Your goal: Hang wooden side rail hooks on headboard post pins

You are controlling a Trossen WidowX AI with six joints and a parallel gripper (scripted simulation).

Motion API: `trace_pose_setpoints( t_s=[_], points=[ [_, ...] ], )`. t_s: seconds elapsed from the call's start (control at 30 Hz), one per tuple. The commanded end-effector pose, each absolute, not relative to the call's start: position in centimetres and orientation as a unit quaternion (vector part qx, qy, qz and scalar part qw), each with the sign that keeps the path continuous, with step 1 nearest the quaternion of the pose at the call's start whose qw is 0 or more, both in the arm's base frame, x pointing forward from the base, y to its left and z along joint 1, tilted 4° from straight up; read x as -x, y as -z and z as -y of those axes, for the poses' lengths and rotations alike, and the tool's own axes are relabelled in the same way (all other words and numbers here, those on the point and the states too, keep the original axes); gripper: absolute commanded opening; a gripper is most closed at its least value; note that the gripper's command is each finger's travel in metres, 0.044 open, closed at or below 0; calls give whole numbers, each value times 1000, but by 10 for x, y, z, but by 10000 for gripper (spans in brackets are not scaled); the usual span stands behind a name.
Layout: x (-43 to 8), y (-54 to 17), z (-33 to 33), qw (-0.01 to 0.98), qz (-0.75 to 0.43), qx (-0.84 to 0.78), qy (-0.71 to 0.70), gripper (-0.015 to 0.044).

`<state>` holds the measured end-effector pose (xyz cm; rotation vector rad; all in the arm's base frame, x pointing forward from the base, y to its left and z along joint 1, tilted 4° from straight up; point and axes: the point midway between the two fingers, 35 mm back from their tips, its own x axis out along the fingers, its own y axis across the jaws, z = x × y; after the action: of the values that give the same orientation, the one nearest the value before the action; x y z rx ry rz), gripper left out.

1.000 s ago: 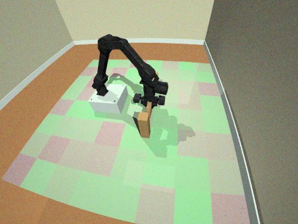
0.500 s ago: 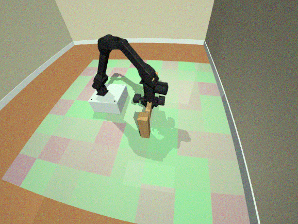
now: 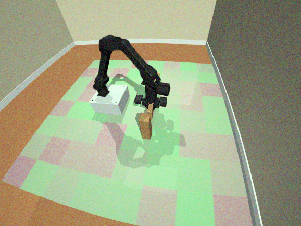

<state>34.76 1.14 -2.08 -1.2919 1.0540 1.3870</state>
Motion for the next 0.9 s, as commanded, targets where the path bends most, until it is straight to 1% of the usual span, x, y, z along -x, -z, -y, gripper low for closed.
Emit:
trace_pose_setpoints(
  t_s=[0.0,0.87],
  points=[
    [-352,16,-10,470,-426,532,-561,0],
    [-350,20,-7,470,-427,532,-561,0]
  ],
)
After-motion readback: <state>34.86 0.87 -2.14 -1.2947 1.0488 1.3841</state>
